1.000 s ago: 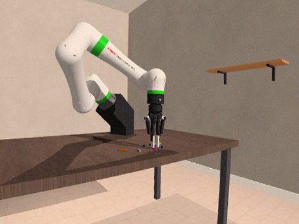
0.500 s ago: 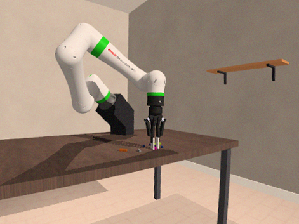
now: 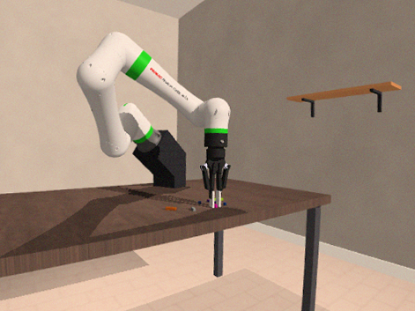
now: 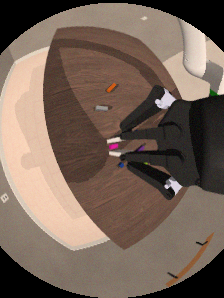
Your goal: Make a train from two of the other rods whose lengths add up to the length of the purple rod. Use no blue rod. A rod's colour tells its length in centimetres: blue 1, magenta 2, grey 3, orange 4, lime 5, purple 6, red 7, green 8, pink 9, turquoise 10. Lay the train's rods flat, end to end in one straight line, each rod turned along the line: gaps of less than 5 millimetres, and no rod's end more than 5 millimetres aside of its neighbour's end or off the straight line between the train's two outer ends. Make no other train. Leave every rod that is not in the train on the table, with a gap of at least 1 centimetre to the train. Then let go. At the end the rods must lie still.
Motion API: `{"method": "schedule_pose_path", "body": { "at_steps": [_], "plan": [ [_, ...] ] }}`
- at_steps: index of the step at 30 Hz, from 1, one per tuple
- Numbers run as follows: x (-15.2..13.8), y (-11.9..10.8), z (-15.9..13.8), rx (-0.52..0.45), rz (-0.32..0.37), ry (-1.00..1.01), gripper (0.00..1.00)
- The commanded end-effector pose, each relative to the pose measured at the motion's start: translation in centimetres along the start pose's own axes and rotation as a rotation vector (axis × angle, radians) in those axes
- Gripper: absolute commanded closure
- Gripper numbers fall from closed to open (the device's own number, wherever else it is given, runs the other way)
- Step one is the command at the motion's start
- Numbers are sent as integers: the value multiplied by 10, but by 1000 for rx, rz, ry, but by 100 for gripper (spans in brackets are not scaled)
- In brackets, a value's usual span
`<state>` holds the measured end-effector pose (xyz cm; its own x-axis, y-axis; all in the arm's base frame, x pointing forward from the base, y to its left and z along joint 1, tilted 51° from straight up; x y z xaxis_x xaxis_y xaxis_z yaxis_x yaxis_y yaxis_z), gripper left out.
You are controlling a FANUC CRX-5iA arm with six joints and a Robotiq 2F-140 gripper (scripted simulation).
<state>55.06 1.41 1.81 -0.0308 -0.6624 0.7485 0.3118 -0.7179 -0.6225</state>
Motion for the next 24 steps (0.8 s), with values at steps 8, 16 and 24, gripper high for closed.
{"method": "schedule_pose_path", "body": {
  "at_steps": [8,16,24],
  "plan": [
    [0,0,0,0,0,0,85],
    [0,0,0,0,0,0,85],
    [0,0,0,0,0,0,97]
  ]
}}
Point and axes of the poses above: the point where the finger pads meet when closed, its own y axis out along the fingers, its own x axis across the jaws, z = x × y, the point moved 8 cm from there along -y, back along the fingers, and after that the axes turned 12 degrees about -y, right-handed, at the moved point
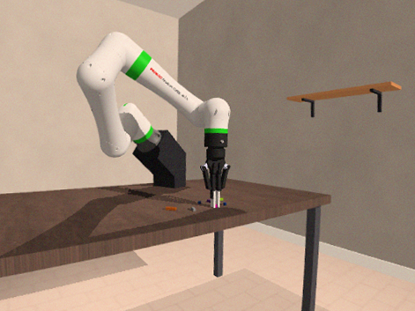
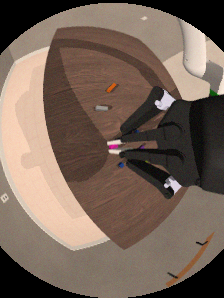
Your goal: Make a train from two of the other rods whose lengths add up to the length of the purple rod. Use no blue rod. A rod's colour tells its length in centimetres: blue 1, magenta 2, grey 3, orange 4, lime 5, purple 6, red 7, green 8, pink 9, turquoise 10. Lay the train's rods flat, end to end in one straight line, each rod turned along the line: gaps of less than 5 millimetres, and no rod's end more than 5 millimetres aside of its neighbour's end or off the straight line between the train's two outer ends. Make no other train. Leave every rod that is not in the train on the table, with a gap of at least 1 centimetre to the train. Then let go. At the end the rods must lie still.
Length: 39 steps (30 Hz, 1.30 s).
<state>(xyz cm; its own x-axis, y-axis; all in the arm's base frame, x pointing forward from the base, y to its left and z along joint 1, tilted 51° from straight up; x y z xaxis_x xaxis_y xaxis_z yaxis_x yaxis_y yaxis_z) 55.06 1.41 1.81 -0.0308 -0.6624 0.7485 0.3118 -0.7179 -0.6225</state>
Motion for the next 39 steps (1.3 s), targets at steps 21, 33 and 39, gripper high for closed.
{"method": "schedule_pose_path", "body": {
  "at_steps": [21,33,39],
  "plan": [
    [0,0,0,0,0,0,97],
    [0,0,0,0,0,0,97],
    [0,-6,0,0,0,0,97]
  ]
}}
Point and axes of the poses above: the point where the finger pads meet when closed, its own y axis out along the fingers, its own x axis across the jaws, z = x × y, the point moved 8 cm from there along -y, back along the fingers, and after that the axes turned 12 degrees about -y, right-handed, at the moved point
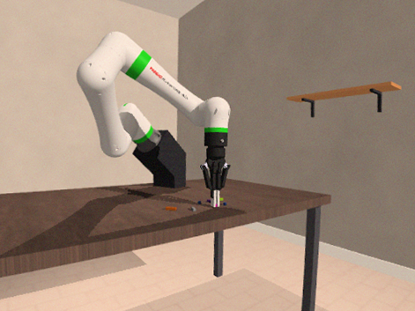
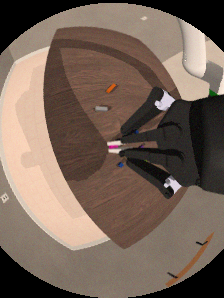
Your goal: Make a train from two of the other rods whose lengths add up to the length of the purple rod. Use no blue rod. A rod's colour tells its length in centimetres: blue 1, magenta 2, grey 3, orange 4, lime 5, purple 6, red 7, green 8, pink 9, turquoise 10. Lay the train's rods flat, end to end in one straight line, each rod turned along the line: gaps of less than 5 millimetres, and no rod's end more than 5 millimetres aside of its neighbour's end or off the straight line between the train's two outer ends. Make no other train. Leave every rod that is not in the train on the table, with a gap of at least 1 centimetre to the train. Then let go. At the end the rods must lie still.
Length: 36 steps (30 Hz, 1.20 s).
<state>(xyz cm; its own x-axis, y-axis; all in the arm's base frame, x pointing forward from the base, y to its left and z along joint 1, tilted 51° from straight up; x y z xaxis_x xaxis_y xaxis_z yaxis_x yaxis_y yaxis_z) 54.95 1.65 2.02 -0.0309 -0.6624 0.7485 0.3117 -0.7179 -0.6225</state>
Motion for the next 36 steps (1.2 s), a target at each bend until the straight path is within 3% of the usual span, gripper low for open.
{"method": "schedule_pose_path", "body": {
  "at_steps": [1,14,29,36],
  "plan": [
    [0,-7,0,0,0,0,97],
    [0,-90,0,0,0,0,97],
    [1,-97,0,0,0,-4,97],
    [21,-100,-7,1,1,-123,97]
  ]
}}
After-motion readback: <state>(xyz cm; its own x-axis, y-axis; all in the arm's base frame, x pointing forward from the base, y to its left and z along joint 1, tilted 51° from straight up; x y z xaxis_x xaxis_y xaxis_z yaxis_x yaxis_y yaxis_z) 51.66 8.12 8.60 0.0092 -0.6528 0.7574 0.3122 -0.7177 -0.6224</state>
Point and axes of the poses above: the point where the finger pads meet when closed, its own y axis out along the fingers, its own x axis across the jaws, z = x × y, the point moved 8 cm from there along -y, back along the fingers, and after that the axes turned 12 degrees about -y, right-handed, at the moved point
